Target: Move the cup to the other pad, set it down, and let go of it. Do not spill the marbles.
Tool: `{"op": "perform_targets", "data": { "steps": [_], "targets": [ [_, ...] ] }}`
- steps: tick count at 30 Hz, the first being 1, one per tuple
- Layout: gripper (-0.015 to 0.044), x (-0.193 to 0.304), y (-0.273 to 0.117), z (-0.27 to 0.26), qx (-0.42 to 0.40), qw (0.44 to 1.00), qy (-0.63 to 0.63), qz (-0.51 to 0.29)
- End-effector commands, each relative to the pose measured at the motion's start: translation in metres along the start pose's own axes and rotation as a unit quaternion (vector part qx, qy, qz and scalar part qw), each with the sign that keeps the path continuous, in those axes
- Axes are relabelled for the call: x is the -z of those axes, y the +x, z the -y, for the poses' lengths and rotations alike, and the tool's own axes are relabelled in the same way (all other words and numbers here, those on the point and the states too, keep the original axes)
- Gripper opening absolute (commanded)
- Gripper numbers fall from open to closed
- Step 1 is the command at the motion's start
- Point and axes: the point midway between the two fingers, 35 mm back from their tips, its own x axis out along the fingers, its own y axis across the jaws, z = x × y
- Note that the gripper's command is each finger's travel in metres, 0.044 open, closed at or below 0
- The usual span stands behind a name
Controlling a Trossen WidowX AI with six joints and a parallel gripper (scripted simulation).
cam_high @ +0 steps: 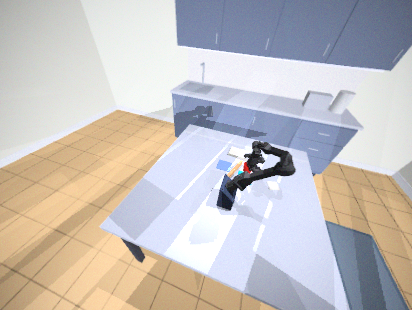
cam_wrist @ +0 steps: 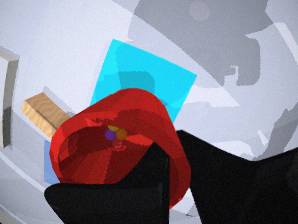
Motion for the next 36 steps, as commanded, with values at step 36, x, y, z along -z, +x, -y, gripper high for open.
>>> {"op": "perform_targets", "data": {
  "steps": [36],
  "targets": [
    [0.0,-0.001,0.049,0.002,0.003,1.0,-0.003,0.001]
  ]
}}
